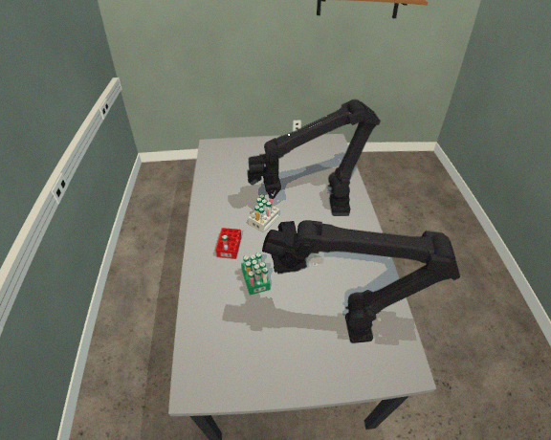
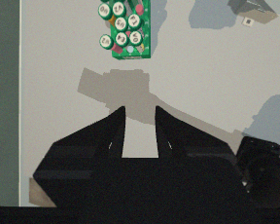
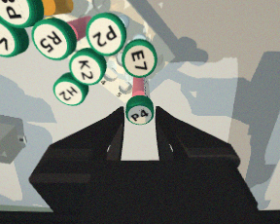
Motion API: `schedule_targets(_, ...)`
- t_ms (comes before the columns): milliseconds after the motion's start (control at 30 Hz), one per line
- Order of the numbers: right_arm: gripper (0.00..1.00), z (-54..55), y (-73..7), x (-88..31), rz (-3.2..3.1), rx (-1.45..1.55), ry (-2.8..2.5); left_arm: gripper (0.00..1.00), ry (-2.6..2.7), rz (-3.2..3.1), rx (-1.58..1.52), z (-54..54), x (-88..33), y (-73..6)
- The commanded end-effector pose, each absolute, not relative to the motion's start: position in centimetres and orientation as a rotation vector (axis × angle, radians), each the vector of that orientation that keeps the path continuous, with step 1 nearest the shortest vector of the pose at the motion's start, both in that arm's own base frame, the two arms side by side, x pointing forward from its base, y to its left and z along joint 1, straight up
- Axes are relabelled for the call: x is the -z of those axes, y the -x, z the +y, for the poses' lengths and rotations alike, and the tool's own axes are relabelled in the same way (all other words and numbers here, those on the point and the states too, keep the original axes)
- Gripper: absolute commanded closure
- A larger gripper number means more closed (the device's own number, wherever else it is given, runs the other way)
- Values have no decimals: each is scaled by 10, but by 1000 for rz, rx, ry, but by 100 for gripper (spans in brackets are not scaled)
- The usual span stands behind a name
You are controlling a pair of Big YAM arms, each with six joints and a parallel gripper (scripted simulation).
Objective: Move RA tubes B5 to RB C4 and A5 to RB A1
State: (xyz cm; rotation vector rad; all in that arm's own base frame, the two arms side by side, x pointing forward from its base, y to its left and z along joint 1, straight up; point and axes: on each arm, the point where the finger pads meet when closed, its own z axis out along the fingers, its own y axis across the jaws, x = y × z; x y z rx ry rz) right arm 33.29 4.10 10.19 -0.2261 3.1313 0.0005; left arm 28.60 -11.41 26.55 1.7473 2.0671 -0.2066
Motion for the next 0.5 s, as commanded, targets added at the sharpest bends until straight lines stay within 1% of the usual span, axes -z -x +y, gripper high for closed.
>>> schedule_targets(0, 70, 49, -352, -128, 3078, -5, 230, 70, -1734, 2038, 181, -115, -281, -293)
schedule_targets(467, 70, 49, -351, -170, 3066, -6, 230, 70, -1734, 2038, 181, -115, -281, -293)
